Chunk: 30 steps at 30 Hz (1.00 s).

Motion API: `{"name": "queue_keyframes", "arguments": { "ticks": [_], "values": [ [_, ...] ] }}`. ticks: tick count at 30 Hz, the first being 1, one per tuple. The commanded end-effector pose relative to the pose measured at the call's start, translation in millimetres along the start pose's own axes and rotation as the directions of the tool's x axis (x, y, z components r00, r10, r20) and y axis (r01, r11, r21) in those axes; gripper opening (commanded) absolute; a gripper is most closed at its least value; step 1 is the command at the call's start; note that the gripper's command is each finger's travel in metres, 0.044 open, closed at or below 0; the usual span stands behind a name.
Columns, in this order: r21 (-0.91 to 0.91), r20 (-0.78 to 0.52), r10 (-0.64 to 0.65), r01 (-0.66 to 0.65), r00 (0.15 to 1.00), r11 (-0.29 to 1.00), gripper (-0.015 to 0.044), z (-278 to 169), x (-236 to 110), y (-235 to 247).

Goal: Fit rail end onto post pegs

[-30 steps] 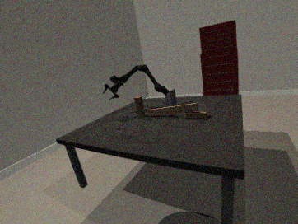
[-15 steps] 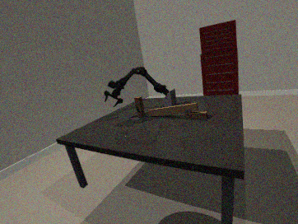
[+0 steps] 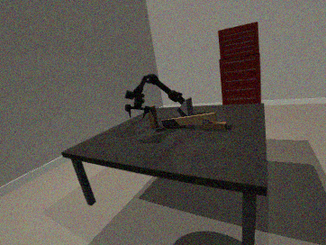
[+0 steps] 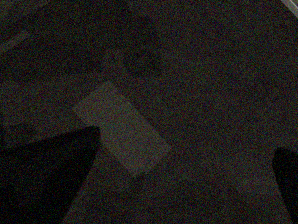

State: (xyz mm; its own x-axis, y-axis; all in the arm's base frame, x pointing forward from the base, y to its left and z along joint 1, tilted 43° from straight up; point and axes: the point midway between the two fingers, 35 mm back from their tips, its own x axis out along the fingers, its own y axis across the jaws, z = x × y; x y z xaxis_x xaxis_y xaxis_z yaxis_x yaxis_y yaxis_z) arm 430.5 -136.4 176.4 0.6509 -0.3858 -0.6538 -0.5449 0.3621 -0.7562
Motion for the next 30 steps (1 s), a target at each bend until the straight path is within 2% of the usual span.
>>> {"name": "queue_keyframes", "arguments": {
  "ticks": [1,5,12,15,18,30],
  "values": [
    [-0.006,-0.003,0.071,-0.071,0.997,0.997,0.044,19,4,29],
    [-0.062,-0.07,0.168,-0.172,0.983,0.983,0.044,25,8,67],
    [-0.269,-0.326,0.34,-0.432,0.882,0.861,0.044,25,-3,169],
    [-0.405,-0.471,0.349,-0.55,0.81,0.73,0.044,17,-18,211],
    [-0.504,-0.583,0.304,-0.628,0.754,0.592,0.044,7,-34,237],
    [-0.51,-0.59,0.299,-0.633,0.75,0.582,0.044,4,-33,242]
  ]
}}
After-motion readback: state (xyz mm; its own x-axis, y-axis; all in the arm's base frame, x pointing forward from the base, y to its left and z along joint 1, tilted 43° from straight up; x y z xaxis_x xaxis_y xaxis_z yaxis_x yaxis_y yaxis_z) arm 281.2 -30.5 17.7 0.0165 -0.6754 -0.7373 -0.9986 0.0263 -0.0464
